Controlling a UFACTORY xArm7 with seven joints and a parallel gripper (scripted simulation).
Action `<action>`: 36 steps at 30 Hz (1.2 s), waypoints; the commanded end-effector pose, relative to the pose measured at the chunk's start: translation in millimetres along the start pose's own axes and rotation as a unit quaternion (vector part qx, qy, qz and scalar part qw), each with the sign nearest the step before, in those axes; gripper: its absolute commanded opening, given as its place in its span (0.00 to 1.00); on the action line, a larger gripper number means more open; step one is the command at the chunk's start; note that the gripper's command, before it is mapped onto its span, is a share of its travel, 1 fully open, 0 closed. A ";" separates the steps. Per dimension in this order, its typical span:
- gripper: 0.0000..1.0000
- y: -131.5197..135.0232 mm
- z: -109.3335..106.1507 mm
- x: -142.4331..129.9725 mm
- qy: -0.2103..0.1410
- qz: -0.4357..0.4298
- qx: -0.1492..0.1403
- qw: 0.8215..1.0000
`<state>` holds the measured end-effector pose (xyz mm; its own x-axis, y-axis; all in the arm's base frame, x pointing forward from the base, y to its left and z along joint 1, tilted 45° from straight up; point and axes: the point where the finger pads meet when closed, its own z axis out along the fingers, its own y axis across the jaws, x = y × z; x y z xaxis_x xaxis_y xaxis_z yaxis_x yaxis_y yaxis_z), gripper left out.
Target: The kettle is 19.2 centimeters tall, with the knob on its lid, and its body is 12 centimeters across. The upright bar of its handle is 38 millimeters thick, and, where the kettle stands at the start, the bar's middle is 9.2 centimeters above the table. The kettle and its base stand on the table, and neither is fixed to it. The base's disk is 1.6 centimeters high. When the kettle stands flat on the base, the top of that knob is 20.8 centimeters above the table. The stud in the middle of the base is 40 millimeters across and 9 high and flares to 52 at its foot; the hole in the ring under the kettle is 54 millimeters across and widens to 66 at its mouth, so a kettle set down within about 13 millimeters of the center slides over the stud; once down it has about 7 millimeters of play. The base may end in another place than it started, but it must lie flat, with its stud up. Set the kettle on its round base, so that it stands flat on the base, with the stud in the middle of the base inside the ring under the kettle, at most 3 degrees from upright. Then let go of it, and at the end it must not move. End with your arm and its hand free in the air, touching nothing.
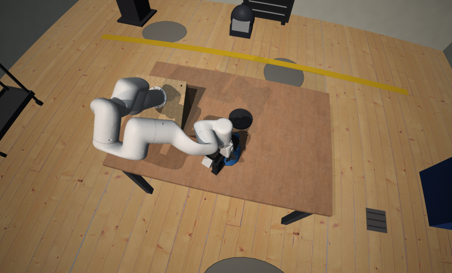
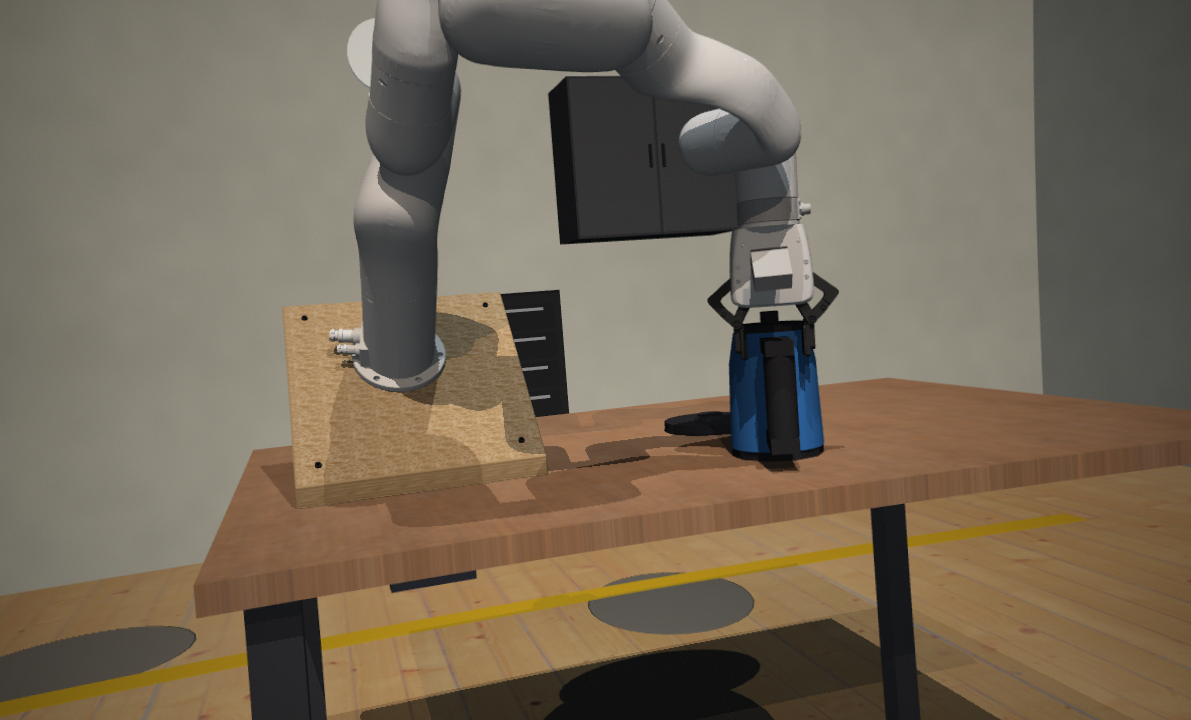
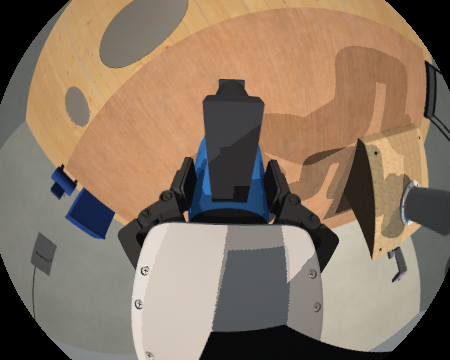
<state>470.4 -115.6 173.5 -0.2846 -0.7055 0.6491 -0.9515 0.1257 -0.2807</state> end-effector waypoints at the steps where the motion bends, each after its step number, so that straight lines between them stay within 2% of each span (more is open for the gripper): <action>1: 0.81 -1.5 -0.9 -0.8 -0.001 0.000 0.003 1.000; 34: 0.81 -1.5 -0.9 -0.8 -0.001 0.000 0.003 1.000; 35: 0.00 -1.5 -0.9 -0.8 -0.001 0.000 0.003 1.000; 36: 0.00 -1.5 -0.9 -0.8 -0.001 0.000 0.003 1.000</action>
<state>470.8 -116.3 172.8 -0.2846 -0.7056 0.6489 -0.9514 0.1251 -0.2812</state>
